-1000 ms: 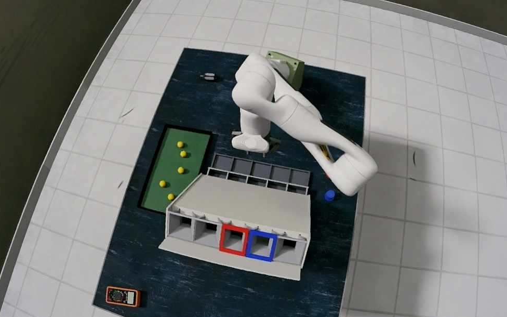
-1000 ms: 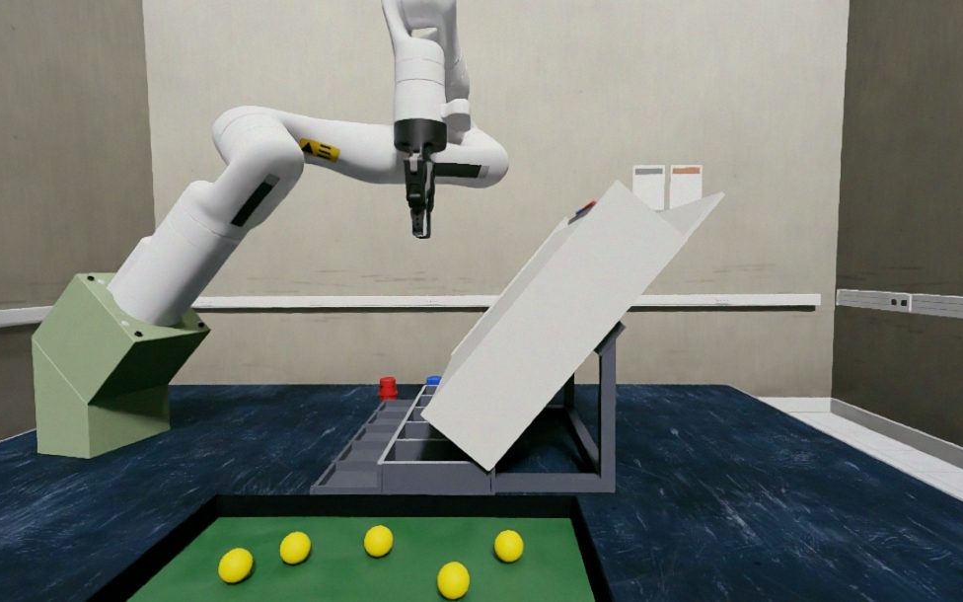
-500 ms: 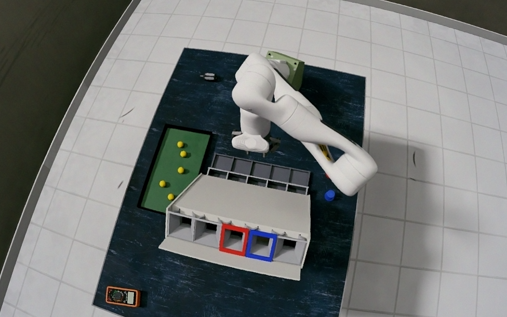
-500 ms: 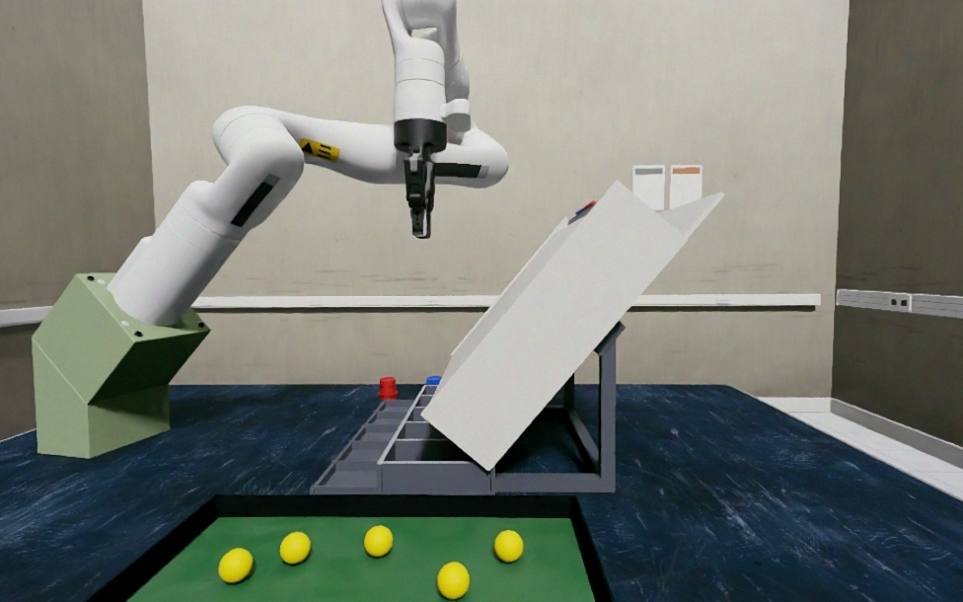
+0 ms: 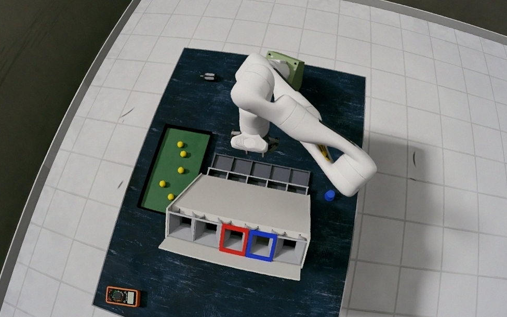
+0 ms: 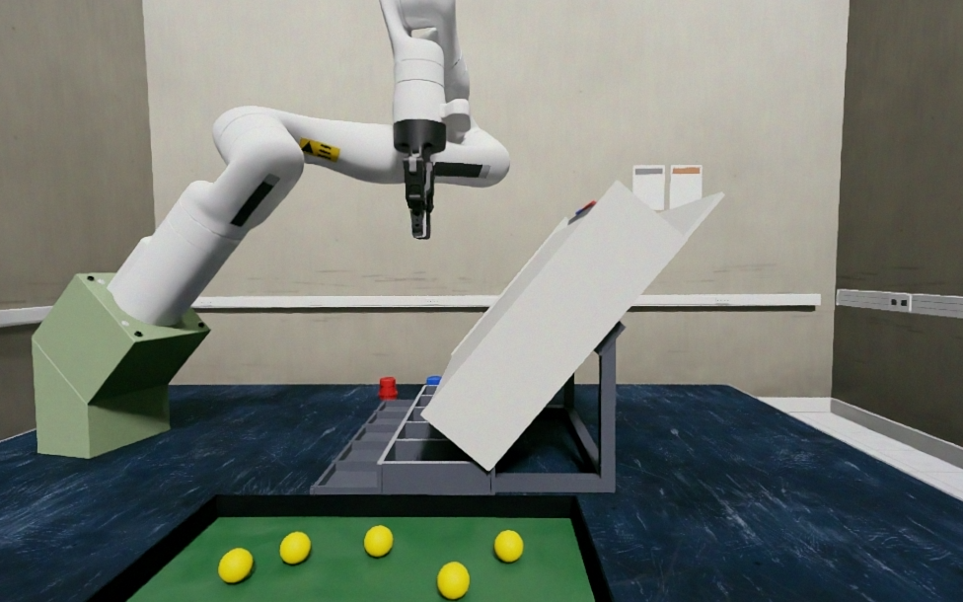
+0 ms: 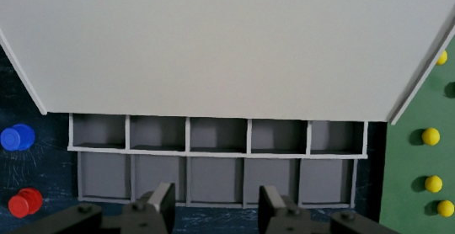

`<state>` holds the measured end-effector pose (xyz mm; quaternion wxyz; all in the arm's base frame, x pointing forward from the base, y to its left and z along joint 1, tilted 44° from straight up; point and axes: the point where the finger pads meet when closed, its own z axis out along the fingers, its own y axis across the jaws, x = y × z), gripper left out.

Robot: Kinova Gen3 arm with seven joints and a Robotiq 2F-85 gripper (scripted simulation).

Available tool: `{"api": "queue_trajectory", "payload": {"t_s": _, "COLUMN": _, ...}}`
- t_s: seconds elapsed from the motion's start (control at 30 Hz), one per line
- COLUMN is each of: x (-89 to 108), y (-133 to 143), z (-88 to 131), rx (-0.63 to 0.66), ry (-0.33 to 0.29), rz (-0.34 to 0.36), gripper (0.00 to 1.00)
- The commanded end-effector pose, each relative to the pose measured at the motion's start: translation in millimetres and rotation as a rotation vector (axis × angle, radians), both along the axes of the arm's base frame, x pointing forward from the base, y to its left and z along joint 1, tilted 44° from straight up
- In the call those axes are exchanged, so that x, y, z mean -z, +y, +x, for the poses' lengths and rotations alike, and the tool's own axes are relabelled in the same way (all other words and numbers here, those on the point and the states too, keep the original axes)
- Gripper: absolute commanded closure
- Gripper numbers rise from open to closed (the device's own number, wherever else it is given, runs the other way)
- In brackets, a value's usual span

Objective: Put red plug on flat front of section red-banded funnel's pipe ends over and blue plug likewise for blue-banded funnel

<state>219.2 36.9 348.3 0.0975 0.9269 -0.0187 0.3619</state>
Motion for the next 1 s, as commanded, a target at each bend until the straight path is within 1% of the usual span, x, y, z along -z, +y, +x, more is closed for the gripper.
{"api": "queue_trajectory", "payload": {"t_s": 0.0, "x": 27.9, "y": -63.1, "z": 11.1, "rx": -0.003, "ry": 0.003, "rz": -0.001, "gripper": 0.50}}
{"api": "queue_trajectory", "payload": {"t_s": 0.07, "x": 33.2, "y": -76.2, "z": 13.0, "rx": -0.003, "ry": 0.003, "rz": -0.001, "gripper": 0.50}}
{"api": "queue_trajectory", "payload": {"t_s": 0.2, "x": 52.0, "y": -117.2, "z": 19.5, "rx": -0.003, "ry": 0.003, "rz": -0.001, "gripper": 0.50}}
{"api": "queue_trajectory", "payload": {"t_s": 0.27, "x": 58.7, "y": -132.3, "z": 23.4, "rx": -0.003, "ry": 0.003, "rz": -0.001, "gripper": 0.50}}
{"api": "queue_trajectory", "payload": {"t_s": 0.47, "x": 58.7, "y": -132.3, "z": 23.4, "rx": -0.003, "ry": 0.003, "rz": -0.001, "gripper": 0.50}}
{"api": "queue_trajectory", "payload": {"t_s": 0.5, "x": 79.7, "y": -180.7, "z": 31.9, "rx": -0.005, "ry": 0.002, "rz": -0.002, "gripper": 0.50}}
{"api": "queue_trajectory", "payload": {"t_s": 0.6, "x": 83.5, "y": -190.0, "z": 34.4, "rx": -0.005, "ry": 0.002, "rz": -0.002, "gripper": 0.50}}
{"api": "queue_trajectory", "payload": {"t_s": 0.97, "x": 83.5, "y": -190.0, "z": 34.4, "rx": -0.005, "ry": 0.002, "rz": -0.002, "gripper": 0.50}}
